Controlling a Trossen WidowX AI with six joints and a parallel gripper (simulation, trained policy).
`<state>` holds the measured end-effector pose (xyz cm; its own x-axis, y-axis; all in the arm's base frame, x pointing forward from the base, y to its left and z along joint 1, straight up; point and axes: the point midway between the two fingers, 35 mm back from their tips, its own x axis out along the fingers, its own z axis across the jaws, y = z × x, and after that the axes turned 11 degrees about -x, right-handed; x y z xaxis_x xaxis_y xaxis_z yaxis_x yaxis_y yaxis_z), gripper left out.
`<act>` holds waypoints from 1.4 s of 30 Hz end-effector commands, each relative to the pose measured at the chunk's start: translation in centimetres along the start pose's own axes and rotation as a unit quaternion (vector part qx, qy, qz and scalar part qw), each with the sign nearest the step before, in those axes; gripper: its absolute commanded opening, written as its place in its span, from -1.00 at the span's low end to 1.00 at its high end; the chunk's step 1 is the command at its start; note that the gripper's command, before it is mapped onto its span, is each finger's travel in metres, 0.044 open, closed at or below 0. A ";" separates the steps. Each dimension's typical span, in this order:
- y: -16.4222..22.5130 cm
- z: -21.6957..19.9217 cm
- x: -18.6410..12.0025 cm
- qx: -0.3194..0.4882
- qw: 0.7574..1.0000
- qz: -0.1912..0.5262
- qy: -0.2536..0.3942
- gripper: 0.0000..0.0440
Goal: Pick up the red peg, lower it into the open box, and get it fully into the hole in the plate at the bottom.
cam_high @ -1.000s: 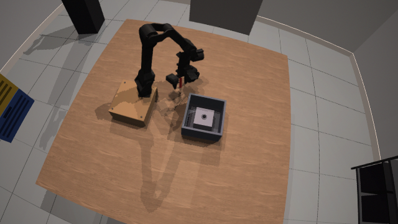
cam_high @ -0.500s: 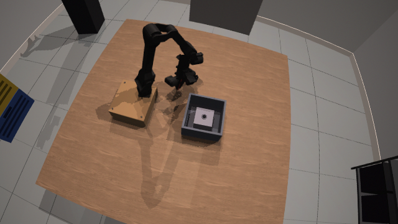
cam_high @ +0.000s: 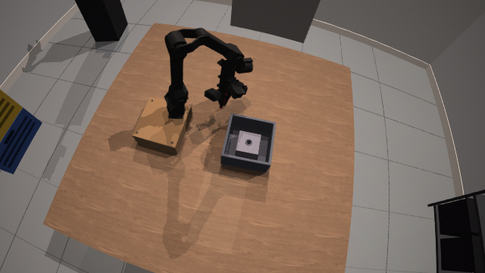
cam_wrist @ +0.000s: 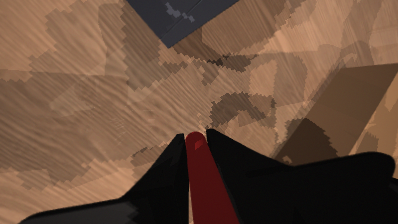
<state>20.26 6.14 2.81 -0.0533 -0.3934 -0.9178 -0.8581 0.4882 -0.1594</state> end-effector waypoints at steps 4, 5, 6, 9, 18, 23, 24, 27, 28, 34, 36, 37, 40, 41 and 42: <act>-2.4 -1.2 -2.7 0.013 1.000 -0.025 -0.002 -1.00; -2.8 -1.4 -3.1 0.017 0.999 -0.028 -0.003 -1.00; -3.2 -1.6 -3.4 0.022 0.999 -0.031 -0.004 -1.00; -4.4 -2.2 -4.4 0.039 0.998 -0.039 -0.005 -1.00; -8.0 -4.2 -5.2 0.098 0.994 -0.050 -0.006 -1.00; -10.1 -5.3 -4.9 0.126 0.991 -0.052 -0.008 -1.00; -10.5 -5.5 -4.7 0.131 0.990 -0.052 -0.009 -1.00; -11.7 -6.2 -4.3 0.144 0.988 -0.052 -0.010 -1.00; -12.1 -6.4 -4.1 0.148 0.988 -0.051 -0.010 -1.00; -14.4 -7.5 -2.8 0.162 0.985 -0.049 -0.015 -1.00; -15.1 -7.8 -2.2 0.164 0.985 -0.047 -0.018 -1.00; -15.5 -8.0 -2.0 0.165 0.985 -0.046 -0.020 -1.00; -16.5 -8.4 -1.1 0.164 0.985 -0.043 -0.026 -1.00; -16.8 -8.5 -0.9 0.163 0.985 -0.042 -0.028 -1.00; -17.1 -8.6 -0.6 0.162 0.986 -0.041 -0.030 -1.00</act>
<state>29.79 -7.65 9.51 0.0374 -0.4121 -0.9104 -0.6466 0.6847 -0.3365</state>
